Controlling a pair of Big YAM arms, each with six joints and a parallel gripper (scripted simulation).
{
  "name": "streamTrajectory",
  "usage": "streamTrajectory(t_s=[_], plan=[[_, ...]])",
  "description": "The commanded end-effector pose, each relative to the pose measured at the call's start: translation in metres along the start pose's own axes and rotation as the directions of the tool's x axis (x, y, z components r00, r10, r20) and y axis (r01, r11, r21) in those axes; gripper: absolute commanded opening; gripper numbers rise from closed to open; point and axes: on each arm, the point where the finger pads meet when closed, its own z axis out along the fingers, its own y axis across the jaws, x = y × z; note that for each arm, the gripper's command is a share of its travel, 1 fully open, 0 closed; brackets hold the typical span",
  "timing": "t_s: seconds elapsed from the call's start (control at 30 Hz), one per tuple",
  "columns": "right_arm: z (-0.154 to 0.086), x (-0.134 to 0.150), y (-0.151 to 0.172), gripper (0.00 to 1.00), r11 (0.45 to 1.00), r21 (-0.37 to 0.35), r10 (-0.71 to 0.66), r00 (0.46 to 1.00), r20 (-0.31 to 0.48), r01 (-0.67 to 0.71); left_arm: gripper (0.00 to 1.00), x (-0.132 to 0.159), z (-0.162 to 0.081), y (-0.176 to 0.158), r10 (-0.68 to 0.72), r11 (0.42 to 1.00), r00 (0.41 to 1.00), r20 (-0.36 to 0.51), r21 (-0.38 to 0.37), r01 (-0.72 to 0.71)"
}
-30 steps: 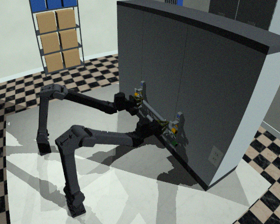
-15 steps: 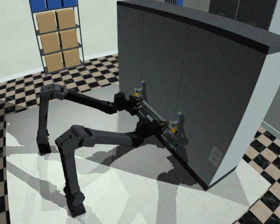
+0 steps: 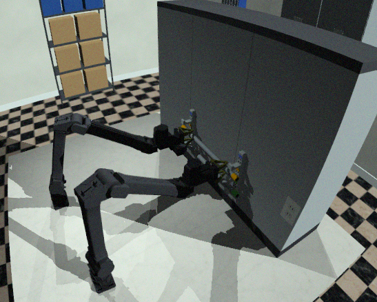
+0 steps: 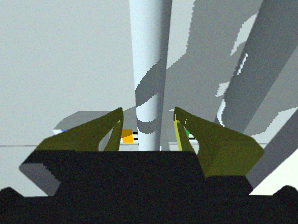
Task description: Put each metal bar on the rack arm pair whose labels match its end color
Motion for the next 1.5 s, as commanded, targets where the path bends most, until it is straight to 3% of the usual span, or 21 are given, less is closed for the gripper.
streamTrajectory(t_s=[0.0, 1.17, 1.47], plan=[[0.001, 0.004, -0.036, 0.58, 0.998, 0.060, 0.017, 1.000, -0.008, -0.017, 0.59, 0.003, 0.003, 0.026, -0.019, 0.999, 1.000, -0.006, -0.047, 0.019], [0.001, 0.002, -0.035, 0.58, 0.998, 0.065, 0.019, 1.000, -0.006, -0.019, 0.59, 0.002, 0.003, 0.025, -0.013, 0.998, 1.000, -0.006, -0.060, 0.012], [-0.011, 0.001, -0.035, 0.58, 0.998, 0.067, 0.020, 1.000, -0.005, -0.019, 0.59, 0.002, -0.008, 0.025, -0.011, 0.998, 1.000, -0.005, -0.064, 0.010]])
